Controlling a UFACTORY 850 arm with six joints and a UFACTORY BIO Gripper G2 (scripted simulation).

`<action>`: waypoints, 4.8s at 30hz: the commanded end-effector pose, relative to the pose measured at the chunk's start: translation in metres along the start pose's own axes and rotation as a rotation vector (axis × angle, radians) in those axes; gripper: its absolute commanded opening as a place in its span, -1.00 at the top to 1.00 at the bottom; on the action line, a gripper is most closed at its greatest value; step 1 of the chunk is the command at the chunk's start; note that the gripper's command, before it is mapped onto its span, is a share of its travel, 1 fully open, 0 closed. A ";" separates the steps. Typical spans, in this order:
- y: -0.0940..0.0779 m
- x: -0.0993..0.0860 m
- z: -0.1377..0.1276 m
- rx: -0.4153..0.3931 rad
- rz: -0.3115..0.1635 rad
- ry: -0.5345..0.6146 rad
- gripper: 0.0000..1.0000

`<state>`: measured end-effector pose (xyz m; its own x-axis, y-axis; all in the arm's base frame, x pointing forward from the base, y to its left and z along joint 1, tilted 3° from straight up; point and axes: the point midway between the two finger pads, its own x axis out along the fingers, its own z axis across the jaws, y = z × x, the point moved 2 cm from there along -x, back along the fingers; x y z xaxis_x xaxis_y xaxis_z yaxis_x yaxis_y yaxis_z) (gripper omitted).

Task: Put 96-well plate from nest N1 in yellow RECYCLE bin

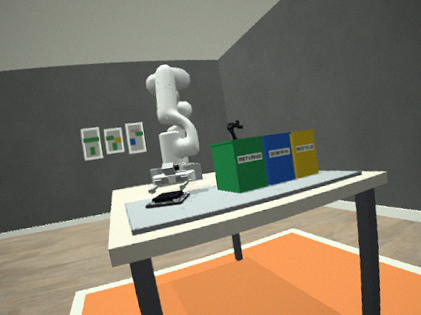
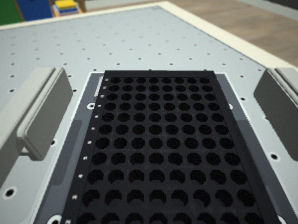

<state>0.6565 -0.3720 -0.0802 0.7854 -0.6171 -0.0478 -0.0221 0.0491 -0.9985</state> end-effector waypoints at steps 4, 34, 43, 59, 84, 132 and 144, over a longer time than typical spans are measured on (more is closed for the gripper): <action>0.004 0.001 0.000 0.000 -0.002 0.000 0.25; 0.015 0.001 0.000 0.000 -0.002 0.000 0.25; 0.015 0.001 0.000 0.000 -0.002 0.000 1.00; 0.015 0.001 0.000 0.000 -0.002 0.000 1.00; 0.015 0.001 0.000 0.000 -0.002 0.000 1.00; -0.005 0.001 0.000 0.000 -0.002 0.000 1.00; -0.018 0.001 0.000 0.000 -0.002 0.000 1.00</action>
<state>0.6569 -0.3727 -0.0682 0.7854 -0.6171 -0.0477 -0.0220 0.0491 -0.9986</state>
